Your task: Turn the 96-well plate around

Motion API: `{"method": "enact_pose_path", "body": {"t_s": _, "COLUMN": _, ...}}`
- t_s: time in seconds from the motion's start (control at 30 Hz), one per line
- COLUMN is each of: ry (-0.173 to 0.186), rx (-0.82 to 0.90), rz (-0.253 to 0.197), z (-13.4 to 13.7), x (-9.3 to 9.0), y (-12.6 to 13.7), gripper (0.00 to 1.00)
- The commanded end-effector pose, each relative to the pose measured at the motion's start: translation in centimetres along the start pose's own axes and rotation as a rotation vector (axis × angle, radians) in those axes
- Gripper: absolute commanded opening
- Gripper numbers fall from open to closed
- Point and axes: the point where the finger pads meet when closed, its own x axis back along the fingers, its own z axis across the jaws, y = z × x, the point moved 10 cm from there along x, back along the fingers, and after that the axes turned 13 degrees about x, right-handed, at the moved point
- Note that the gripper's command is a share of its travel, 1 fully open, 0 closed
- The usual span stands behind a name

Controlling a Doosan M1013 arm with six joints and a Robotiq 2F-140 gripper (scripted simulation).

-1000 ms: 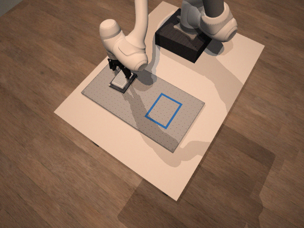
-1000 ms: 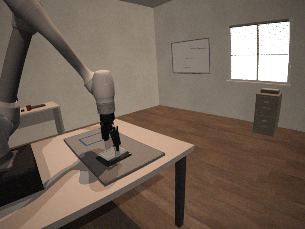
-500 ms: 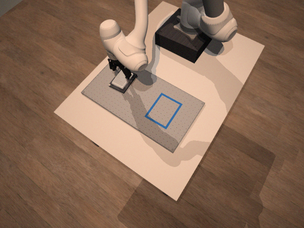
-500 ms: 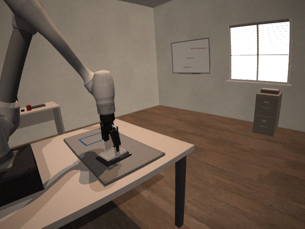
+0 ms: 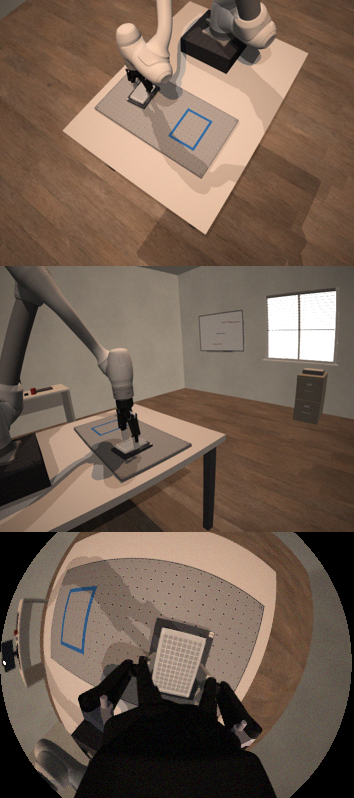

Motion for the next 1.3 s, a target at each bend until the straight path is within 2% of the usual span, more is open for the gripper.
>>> {"method": "enact_pose_path", "body": {"t_s": 0.0, "ry": 0.0, "rx": 0.0, "rz": 0.0, "z": 0.0, "x": -0.05, "y": 0.0, "gripper": 0.0}}
{"method": "enact_pose_path", "body": {"t_s": 0.83, "ry": 0.0, "rx": 0.0, "rz": 0.0, "z": 0.0, "x": -0.43, "y": 0.0, "gripper": 0.0}}
{"method": "enact_pose_path", "body": {"t_s": 0.87, "ry": 0.0, "rx": 0.0, "rz": 0.0, "z": 0.0, "x": -0.43, "y": 0.0, "gripper": 1.0}}
{"method": "enact_pose_path", "body": {"t_s": 1.27, "ry": 0.0, "rx": 0.0, "rz": 0.0, "z": 0.0, "x": -0.43, "y": 0.0, "gripper": 1.0}}
